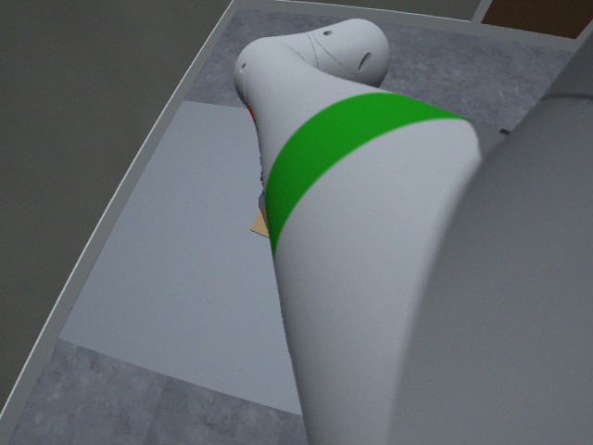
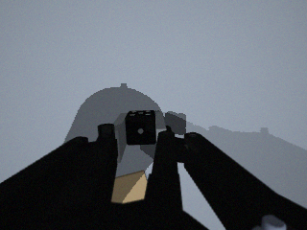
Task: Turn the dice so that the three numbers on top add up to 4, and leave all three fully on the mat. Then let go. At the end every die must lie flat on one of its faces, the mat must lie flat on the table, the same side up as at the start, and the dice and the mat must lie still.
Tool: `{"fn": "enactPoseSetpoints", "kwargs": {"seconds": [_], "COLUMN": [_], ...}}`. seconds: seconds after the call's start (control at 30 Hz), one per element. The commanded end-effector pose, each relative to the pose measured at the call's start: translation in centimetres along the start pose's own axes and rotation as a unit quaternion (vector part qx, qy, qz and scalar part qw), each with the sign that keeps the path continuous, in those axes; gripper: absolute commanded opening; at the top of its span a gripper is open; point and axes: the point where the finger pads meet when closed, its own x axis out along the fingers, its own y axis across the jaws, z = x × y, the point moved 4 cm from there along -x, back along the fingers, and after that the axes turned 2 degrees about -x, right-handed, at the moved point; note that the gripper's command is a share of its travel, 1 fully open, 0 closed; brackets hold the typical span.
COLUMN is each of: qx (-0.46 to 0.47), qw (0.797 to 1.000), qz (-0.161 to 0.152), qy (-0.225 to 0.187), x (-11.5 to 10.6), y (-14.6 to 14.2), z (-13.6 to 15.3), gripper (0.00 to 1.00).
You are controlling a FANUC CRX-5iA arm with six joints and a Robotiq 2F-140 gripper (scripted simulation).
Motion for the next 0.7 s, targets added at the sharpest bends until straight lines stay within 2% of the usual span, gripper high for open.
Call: {"fn": "enactPoseSetpoints", "kwargs": {"seconds": [0.0,0.07,0.27,0.4,0.67], "qx": [0.000,0.000,0.000,0.000,0.000], "qw": [1.000,1.000,1.000,1.000,1.000], "qz": [0.000,0.000,0.000,0.000,0.000], "qy": [0.000,0.000,0.000,0.000,0.000], "x": [-1.6,-1.6,-6.1,-8.2,-8.9], "y": [0.0,0.0,0.0,0.0,0.0], "z": [0.0,0.0,0.0,0.0,0.0], "gripper": [0.16,0.16,0.16,0.16,0.16]}}
